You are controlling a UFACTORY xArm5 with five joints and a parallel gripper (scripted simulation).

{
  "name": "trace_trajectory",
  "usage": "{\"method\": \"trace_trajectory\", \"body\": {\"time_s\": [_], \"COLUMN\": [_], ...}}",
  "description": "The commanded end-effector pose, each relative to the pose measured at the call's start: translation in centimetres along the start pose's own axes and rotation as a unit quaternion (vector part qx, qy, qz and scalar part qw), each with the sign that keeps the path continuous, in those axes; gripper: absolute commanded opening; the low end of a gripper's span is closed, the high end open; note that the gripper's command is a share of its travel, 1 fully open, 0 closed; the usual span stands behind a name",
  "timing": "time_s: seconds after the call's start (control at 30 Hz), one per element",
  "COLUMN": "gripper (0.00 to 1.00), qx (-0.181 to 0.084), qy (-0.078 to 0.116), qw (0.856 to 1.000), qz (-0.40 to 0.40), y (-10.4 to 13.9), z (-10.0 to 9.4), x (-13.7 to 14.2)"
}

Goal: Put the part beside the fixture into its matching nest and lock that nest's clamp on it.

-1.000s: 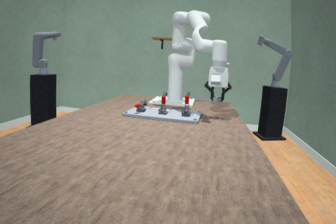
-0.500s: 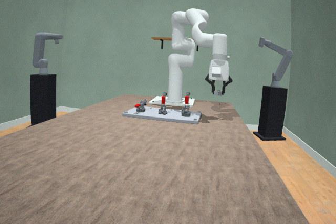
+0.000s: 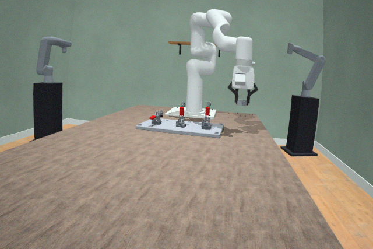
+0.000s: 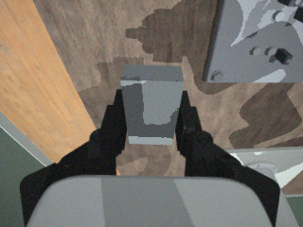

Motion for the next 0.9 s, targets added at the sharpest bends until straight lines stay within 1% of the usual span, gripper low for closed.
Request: {"method": "trace_trajectory", "body": {"time_s": [0.0,0.37,0.87], "gripper": [0.00,0.00,0.00], "qx": [0.002,0.002,0.002], "qy": [-0.001,-0.001,-0.001], "qw": [1.000,1.000,1.000], "qz": [0.000,-0.028,-0.029], "y": [-0.06,-0.06,-0.13], "z": [-0.16,-0.16,0.01], "x": [-0.06,-0.06,-0.05]}}
Point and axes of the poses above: the point where the finger pads meet when closed, its own z axis out along the fingers, its own x axis across the jaws, y = z × x, the point moved 10 cm from there along -z, back along the fingers, and after that the axes turned 2 degrees about -z, right-handed, at the moved point
